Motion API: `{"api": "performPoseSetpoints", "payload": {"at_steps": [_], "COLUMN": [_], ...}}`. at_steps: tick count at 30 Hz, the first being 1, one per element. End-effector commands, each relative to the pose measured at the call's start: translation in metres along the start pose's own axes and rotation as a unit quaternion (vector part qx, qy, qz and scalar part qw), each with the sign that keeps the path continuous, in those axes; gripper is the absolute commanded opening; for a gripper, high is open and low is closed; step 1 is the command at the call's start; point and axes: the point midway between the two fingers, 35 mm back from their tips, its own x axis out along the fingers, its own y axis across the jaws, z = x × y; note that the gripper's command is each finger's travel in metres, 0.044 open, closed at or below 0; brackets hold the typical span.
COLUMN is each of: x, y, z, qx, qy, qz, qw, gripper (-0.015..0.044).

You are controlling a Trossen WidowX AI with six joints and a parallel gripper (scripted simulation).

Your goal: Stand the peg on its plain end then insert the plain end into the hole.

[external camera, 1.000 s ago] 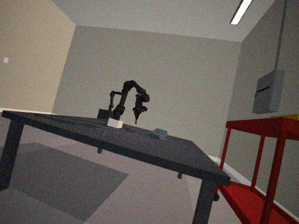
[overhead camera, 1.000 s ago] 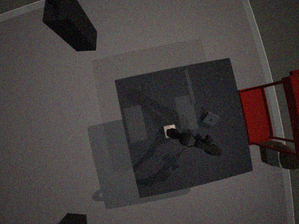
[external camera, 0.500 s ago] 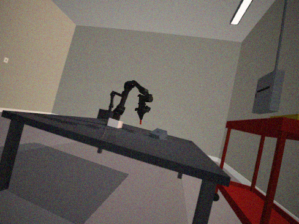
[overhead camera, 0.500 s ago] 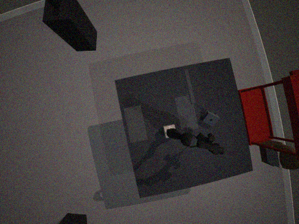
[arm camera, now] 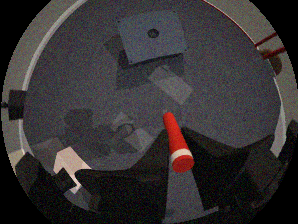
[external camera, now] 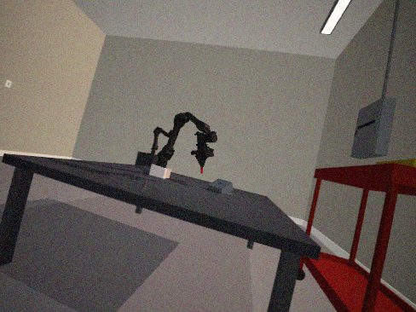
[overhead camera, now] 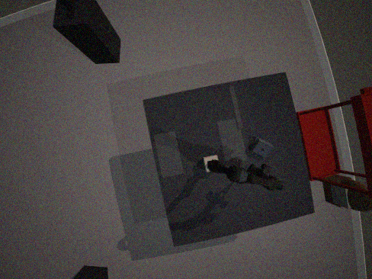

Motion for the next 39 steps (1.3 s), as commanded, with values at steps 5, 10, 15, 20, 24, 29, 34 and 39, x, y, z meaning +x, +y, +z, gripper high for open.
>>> {"api": "performPoseSetpoints", "payload": {"at_steps": [5, 10, 15, 20, 24, 29, 34, 39], "x": [0.002, 0.003, 0.004, 0.004, 0.005, 0.006, 0.006, 0.009], "y": [-0.006, -0.009, -0.01, -0.011, -0.012, -0.013, -0.013, -0.013], "z": [0.021, 0.033, 0.045, 0.057, 0.067, 0.079, 0.091, 0.097], "qx": [-0.042, -0.065, -0.089, -0.112, -0.131, -0.154, -0.178, -0.187], "qy": [-0.027, -0.042, -0.058, -0.074, -0.086, -0.102, -0.118, -0.125], "qz": [0.003, 0.005, 0.008, 0.01, 0.011, 0.013, 0.015, 0.016], "qw": [0.999, 0.997, 0.994, 0.991, 0.988, 0.983, 0.977, 0.974], "gripper": [0.0, 0.0, 0.0, 0.0, 0.0, 0.0, 0.0, 0.0]}}
